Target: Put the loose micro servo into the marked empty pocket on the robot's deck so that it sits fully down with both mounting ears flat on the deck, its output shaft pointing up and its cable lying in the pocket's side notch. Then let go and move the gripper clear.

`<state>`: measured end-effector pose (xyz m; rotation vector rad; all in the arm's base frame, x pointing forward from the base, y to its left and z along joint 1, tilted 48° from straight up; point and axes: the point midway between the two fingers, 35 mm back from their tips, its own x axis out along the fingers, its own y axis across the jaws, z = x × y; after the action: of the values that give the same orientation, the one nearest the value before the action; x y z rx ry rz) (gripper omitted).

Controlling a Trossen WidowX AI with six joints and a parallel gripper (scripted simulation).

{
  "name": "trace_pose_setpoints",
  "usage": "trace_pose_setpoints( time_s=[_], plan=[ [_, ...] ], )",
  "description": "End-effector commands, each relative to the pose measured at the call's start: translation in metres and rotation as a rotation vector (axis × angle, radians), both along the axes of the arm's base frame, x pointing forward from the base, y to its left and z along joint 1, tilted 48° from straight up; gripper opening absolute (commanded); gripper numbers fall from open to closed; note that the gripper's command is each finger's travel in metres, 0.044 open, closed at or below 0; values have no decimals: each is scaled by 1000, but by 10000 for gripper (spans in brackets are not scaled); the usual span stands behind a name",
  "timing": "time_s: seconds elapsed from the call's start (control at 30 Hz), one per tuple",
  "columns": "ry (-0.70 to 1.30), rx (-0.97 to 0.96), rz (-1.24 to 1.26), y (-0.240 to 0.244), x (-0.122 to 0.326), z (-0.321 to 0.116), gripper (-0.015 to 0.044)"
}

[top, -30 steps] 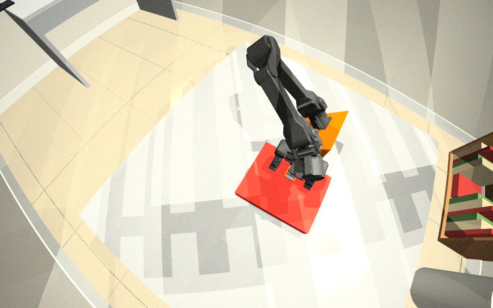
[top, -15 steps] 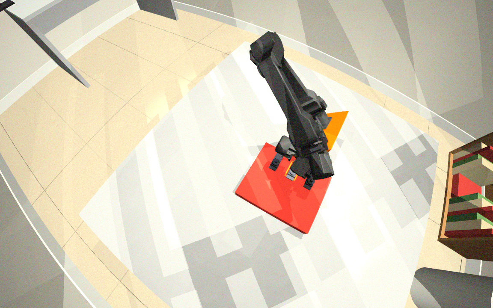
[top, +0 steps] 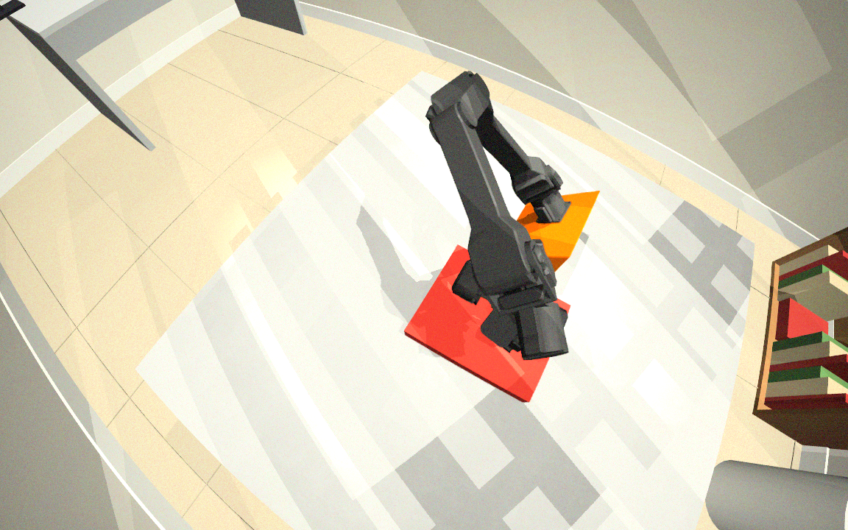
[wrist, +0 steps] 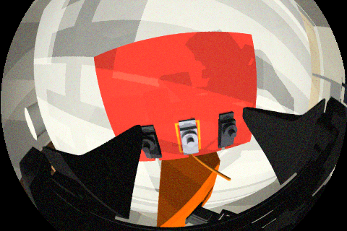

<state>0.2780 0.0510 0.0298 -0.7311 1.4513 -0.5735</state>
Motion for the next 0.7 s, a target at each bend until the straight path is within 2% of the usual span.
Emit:
trace_pose_setpoints(
  time_s=[0.0,0.13,0.67],
  plan=[
    [-3,2,0,12,1,10,440],
    [-9,2,-3,33,-8,31,440],
    [-9,2,-3,33,-8,31,440]
  ],
)
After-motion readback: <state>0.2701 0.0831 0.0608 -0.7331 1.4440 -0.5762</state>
